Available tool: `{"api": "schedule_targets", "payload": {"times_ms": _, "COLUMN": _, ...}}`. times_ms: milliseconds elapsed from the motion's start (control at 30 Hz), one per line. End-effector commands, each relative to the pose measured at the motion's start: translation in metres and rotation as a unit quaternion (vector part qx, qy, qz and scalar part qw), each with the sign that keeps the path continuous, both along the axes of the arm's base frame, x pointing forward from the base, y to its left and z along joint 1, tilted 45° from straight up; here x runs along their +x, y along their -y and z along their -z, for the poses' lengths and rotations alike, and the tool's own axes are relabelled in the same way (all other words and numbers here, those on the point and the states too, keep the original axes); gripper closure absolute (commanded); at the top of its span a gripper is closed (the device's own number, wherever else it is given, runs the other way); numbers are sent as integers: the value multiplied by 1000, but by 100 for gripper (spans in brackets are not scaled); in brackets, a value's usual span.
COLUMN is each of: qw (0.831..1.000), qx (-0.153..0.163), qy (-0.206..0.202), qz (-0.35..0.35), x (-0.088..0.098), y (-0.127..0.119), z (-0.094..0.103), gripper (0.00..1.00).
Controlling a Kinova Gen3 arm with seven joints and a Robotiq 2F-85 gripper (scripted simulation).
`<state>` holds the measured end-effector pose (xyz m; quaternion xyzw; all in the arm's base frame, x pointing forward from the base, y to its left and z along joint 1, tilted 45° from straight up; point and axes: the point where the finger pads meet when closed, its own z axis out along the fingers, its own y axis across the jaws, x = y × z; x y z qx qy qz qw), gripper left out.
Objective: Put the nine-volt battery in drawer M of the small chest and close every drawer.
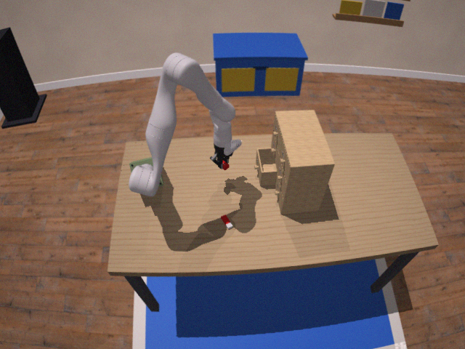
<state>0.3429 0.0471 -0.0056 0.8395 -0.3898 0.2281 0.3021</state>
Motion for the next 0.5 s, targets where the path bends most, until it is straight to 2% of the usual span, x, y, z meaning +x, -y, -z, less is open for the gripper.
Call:
{"api": "schedule_targets", "payload": {"times_ms": 0, "qw": 1000, "qx": 2, "qy": 11, "qz": 9, "x": 1, "y": 0, "z": 0, "gripper": 77}}
{"api": "schedule_targets", "payload": {"times_ms": 400, "qw": 993, "qx": 17, "qy": 80, "qz": 81, "x": 5, "y": 0, "z": -2, "gripper": 77}}
{"api": "schedule_targets", "payload": {"times_ms": 467, "qw": 993, "qx": 17, "qy": 80, "qz": 81, "x": 5, "y": 0, "z": -2, "gripper": 77}}
